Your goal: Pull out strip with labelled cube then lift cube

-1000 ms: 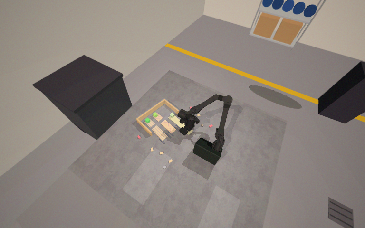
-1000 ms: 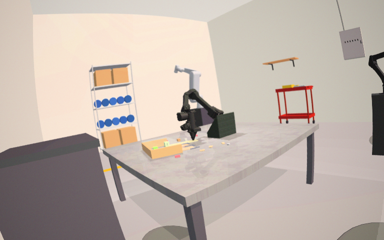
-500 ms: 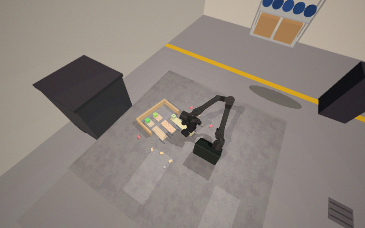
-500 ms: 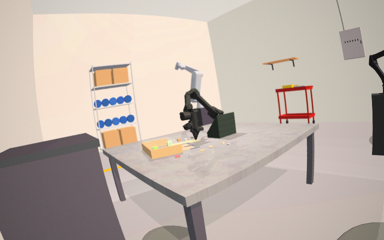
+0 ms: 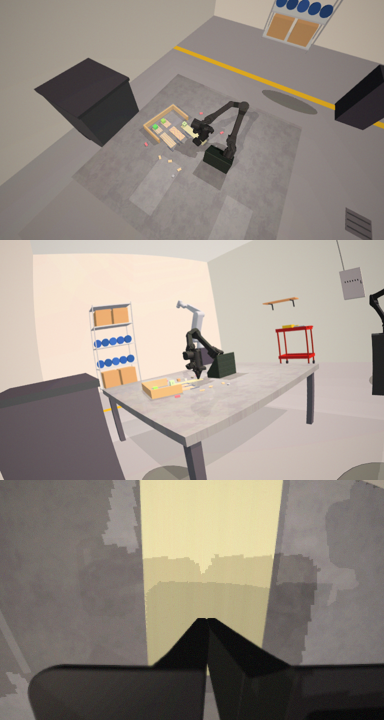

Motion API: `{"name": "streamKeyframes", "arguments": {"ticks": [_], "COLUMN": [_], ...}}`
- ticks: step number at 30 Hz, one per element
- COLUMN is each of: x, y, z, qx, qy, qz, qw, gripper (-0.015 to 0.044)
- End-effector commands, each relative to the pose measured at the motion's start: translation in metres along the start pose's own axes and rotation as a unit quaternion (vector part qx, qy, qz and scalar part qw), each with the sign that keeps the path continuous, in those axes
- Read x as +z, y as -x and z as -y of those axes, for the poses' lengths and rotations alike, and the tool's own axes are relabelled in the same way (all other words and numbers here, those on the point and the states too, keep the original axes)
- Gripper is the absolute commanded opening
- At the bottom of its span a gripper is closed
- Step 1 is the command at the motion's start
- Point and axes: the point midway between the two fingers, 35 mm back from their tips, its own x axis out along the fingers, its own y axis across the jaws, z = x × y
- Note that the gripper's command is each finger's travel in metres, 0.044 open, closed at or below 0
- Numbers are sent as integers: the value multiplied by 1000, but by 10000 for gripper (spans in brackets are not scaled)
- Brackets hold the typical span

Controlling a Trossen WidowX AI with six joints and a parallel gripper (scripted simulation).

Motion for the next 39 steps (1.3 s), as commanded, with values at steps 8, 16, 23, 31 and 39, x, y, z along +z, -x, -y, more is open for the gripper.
{"name": "streamKeyframes", "arguments": {"ticks": [8,16,23,31,39], "x": [-26,-36,-36,-36,-36], "y": [-4,-4,-4,-4,-4], "z": [0,0,0,0,0], "qx": [-2,-2,-2,-2,-2], "qy": [6,6,6,6,6], "qz": [-14,-14,-14,-14,-14], "qw": [1000,1000,1000,1000,1000], "gripper": [0,0,0,0,0]}}
